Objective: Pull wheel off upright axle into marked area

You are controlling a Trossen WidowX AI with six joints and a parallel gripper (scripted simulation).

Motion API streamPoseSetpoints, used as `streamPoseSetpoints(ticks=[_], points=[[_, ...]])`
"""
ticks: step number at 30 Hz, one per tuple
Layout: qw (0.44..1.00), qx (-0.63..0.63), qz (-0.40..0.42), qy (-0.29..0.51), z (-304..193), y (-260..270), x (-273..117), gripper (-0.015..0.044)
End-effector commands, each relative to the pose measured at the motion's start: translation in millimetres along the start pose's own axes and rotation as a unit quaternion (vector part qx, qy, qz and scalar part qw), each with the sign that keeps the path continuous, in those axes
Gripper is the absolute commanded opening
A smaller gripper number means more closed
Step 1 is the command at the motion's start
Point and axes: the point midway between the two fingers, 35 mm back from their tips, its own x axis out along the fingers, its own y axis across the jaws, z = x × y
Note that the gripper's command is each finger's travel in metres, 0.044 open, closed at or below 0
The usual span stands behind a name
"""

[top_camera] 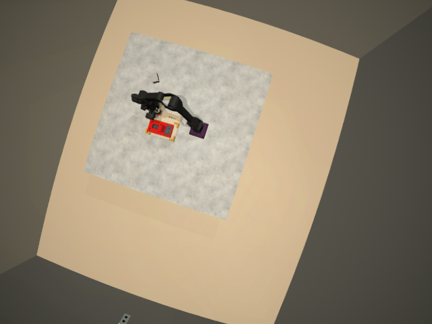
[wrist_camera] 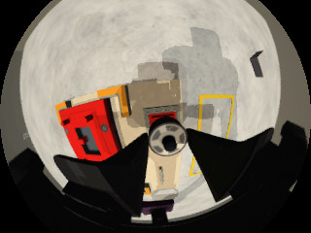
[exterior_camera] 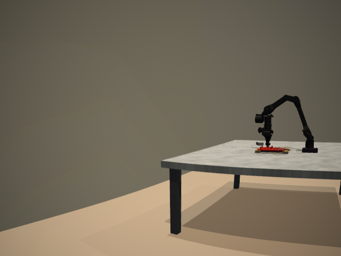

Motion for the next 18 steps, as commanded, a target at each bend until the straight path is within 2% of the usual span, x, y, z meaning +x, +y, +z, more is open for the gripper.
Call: streamPoseSetpoints(ticks=[1, 18], points=[[1.0, 0.0, 0.0, -0.002, 1.3, 0.1, -4.7, 0.0], [1.0, 0.0, 0.0, -0.002, 1.4, 0.1, -10.3, 0.0]])
